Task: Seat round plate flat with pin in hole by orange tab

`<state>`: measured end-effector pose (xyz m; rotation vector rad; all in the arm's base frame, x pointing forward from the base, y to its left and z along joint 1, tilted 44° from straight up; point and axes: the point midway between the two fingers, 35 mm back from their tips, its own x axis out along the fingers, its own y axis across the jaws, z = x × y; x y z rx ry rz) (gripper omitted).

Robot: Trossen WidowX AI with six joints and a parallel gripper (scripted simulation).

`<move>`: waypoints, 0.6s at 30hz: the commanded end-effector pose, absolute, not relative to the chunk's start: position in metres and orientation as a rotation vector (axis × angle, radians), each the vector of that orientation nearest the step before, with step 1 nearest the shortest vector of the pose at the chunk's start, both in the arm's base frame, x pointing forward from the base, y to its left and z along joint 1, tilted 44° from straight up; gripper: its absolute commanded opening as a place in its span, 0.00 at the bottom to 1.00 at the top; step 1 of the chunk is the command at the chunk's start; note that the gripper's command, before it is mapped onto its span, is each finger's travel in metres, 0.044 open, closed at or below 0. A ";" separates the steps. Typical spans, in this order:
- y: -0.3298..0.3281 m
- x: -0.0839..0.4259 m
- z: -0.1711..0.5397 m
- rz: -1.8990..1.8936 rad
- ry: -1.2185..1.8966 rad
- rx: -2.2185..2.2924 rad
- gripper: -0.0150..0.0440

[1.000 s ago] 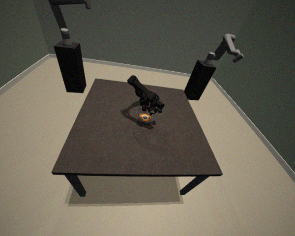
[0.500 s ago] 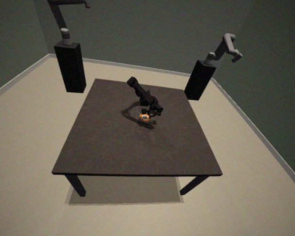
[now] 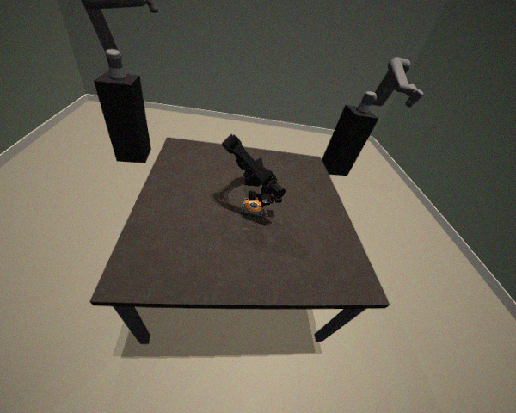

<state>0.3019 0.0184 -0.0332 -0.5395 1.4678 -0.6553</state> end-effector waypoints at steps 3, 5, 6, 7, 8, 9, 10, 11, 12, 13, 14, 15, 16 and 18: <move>0.020 0.293 -0.036 -0.657 1.470 -0.536 0.25; 0.020 0.291 -0.036 -0.657 1.470 -0.536 0.25; 0.020 0.291 -0.036 -0.657 1.470 -0.536 0.25; 0.020 0.290 -0.036 -0.657 1.471 -0.536 0.25; 0.020 0.290 -0.036 -0.657 1.471 -0.536 0.25; 0.020 0.289 -0.036 -0.657 1.471 -0.536 0.25; 0.020 0.289 -0.036 -0.657 1.471 -0.536 0.25; 0.020 0.288 -0.036 -0.657 1.471 -0.536 0.25; 0.020 0.288 -0.036 -0.657 1.471 -0.536 0.25; 0.020 0.287 -0.036 -0.657 1.471 -0.536 0.25; 0.020 0.286 -0.036 -0.657 1.471 -0.536 0.25; 0.020 0.286 -0.036 -0.657 1.471 -0.536 0.25; 0.020 0.285 -0.036 -0.657 1.471 -0.536 0.25; 0.020 0.284 -0.036 -0.657 1.471 -0.536 0.25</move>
